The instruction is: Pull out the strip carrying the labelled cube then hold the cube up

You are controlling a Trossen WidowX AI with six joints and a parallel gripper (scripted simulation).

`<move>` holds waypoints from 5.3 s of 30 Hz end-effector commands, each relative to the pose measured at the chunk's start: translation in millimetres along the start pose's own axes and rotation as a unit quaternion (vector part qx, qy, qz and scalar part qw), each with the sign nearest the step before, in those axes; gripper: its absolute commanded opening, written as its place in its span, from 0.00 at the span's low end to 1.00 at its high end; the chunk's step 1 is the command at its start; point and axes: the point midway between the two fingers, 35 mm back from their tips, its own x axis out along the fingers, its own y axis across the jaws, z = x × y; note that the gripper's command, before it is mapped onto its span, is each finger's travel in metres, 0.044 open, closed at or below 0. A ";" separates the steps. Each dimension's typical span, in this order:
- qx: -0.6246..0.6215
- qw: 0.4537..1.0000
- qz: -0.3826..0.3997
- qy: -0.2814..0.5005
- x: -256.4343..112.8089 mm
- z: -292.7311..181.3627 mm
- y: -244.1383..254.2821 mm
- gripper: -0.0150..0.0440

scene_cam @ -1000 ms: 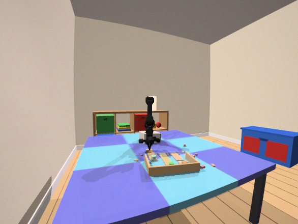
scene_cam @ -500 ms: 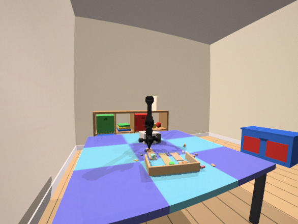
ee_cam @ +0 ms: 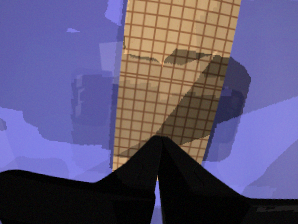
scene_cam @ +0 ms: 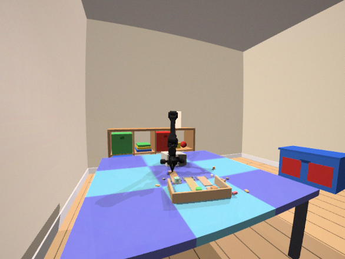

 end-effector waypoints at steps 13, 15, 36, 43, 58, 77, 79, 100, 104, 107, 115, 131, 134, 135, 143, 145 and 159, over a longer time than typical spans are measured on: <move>-0.002 1.000 -0.001 0.016 3.8 -11.6 0.3 0.25; -0.002 1.000 -0.001 0.016 3.8 -11.6 0.3 0.25; -0.002 1.000 -0.001 0.016 3.8 -11.6 0.3 0.25; -0.002 1.000 -0.001 0.016 3.8 -11.6 0.3 0.25; -0.046 0.999 -0.001 0.014 -41.6 14.3 0.4 0.39; -0.072 0.997 0.000 0.011 -46.5 84.3 0.6 1.00; -0.072 0.997 -0.001 0.011 -47.2 91.6 0.4 1.00; -0.072 0.997 -0.001 0.007 -56.4 169.2 -0.7 1.00; -0.072 0.997 -0.001 0.007 -58.9 184.1 -0.5 1.00; -0.072 0.997 -0.001 0.006 -61.0 194.7 -0.6 1.00; -0.072 0.997 -0.001 0.006 -55.1 199.5 -0.8 0.73; -0.072 0.997 -0.001 0.006 -28.8 199.6 -1.1 0.68; -0.072 0.997 -0.001 0.006 -23.9 199.4 -1.2 0.68; -0.072 0.997 -0.001 0.006 -22.3 199.3 -1.2 0.68; -0.072 0.997 -0.001 0.006 -9.3 198.3 -1.3 0.68; -0.072 0.997 -0.001 0.006 -7.2 198.1 -1.3 0.68; -0.075 0.997 -0.001 0.005 -8.8 199.5 -1.3 0.43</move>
